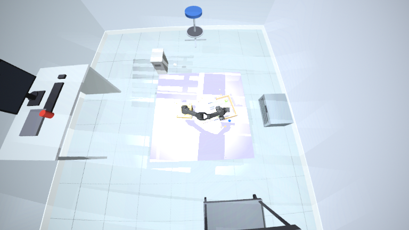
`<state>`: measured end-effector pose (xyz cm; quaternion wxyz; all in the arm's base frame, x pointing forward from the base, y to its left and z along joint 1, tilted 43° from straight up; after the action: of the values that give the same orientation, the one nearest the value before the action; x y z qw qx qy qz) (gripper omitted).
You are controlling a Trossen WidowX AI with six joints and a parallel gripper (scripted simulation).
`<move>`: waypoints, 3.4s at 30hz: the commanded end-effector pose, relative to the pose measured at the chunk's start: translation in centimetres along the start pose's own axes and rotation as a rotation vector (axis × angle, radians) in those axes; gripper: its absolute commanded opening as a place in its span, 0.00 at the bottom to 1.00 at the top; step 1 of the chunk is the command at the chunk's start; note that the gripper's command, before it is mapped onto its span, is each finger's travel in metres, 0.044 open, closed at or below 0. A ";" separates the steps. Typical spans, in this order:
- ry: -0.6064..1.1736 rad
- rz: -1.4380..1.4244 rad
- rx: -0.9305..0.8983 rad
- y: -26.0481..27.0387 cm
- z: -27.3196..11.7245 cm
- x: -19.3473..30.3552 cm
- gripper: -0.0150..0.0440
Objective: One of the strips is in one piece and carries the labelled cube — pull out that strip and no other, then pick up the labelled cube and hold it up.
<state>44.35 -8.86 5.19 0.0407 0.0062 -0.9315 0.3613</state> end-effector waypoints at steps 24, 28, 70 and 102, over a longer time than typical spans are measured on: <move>0.010 -0.014 0.003 0.3 3.5 0.3 0.68; 0.006 -0.005 -0.001 0.2 3.2 0.1 0.50; 0.013 -0.018 0.000 2.7 -1.2 8.3 0.25; 0.016 -0.020 -0.002 4.3 -4.7 14.5 0.25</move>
<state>29.87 -2.70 6.08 0.0596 0.0185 -0.9299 0.3624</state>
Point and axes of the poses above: the point midway between the two fingers, 35 mm back from their tips, its own z axis out along the fingers, its own y axis across the jaws, x = y × z, the point moved 7 cm from there along -z, back along the fingers, and after that the axes turned 11 degrees about z, right-handed, at the moved point
